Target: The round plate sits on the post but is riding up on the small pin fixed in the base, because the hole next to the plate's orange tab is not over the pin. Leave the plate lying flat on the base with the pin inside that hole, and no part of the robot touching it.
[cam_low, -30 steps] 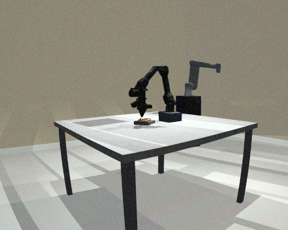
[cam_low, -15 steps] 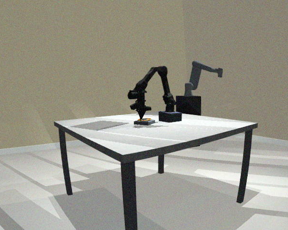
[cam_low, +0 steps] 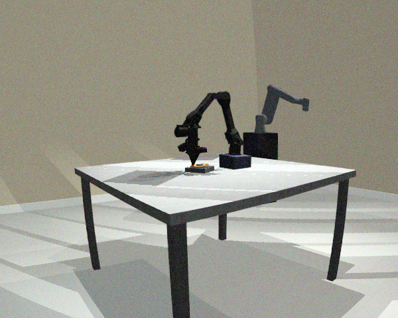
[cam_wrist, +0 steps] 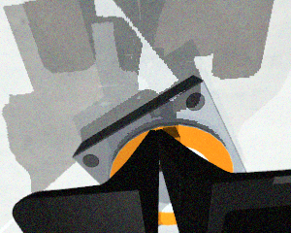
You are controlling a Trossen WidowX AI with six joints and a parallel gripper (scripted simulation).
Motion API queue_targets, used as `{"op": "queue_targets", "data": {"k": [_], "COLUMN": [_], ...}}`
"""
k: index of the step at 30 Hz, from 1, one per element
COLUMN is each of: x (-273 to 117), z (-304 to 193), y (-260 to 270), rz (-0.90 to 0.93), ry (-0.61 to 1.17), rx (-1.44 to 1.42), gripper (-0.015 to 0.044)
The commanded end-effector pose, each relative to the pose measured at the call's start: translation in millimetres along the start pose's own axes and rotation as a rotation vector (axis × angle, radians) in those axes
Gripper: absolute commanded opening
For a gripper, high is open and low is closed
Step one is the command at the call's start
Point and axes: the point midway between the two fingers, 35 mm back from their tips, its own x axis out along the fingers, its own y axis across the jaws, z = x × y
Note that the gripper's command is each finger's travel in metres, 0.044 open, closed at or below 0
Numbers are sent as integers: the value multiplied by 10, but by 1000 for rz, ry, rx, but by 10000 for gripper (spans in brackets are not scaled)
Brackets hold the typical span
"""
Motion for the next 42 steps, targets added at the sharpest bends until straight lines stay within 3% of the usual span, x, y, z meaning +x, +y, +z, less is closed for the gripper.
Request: {"op": "queue_targets", "data": {"k": [1,42], "x": [21,17], "z": [-1,-67], "y": [-63,-351], "rz": [-7,-10], "ry": [7,8], "rx": [1,1], "gripper": [0,0]}}
